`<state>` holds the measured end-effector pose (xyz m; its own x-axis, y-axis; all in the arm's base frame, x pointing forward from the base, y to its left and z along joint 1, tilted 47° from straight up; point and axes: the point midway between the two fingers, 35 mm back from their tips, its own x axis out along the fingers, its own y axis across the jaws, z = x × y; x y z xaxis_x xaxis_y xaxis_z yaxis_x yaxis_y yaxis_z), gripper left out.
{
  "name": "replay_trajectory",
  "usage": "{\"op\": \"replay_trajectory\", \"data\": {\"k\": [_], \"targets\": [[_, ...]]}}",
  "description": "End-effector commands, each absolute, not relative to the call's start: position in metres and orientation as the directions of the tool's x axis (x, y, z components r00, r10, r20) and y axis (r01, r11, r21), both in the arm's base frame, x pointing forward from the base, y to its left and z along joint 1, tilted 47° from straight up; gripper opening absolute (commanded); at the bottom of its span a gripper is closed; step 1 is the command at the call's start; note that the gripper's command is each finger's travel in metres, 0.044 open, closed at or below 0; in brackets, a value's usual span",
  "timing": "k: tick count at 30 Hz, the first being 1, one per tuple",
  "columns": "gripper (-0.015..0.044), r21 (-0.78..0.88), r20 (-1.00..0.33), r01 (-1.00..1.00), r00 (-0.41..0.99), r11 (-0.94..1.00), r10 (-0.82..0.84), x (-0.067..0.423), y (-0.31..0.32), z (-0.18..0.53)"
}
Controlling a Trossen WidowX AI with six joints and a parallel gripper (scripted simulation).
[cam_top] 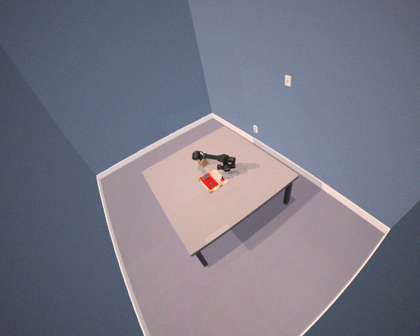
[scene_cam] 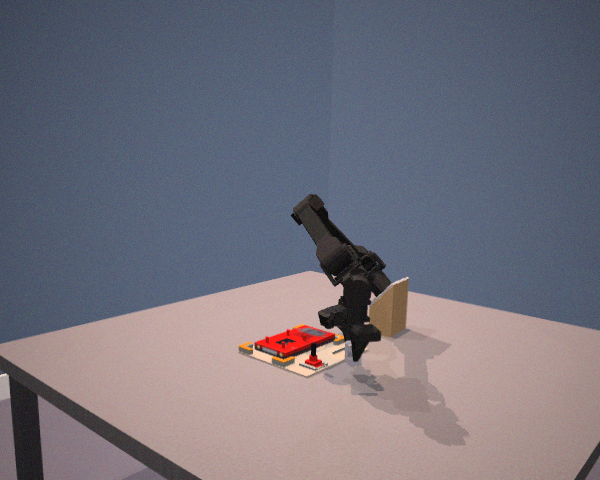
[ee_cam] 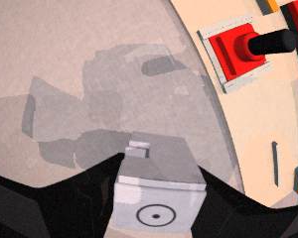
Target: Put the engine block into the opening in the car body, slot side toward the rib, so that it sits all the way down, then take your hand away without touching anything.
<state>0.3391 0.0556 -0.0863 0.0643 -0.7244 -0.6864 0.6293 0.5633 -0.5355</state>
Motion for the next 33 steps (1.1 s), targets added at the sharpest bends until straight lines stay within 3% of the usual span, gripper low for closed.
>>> {"op": "replay_trajectory", "data": {"k": [1,33], "targets": [[0.0,-0.525,-0.693,0.634,0.069,0.568,-0.718,0.342,0.067,-0.078],[0.0,-0.527,-0.691,0.634,0.066,0.565,-0.72,0.331,0.136,-0.012]]}}
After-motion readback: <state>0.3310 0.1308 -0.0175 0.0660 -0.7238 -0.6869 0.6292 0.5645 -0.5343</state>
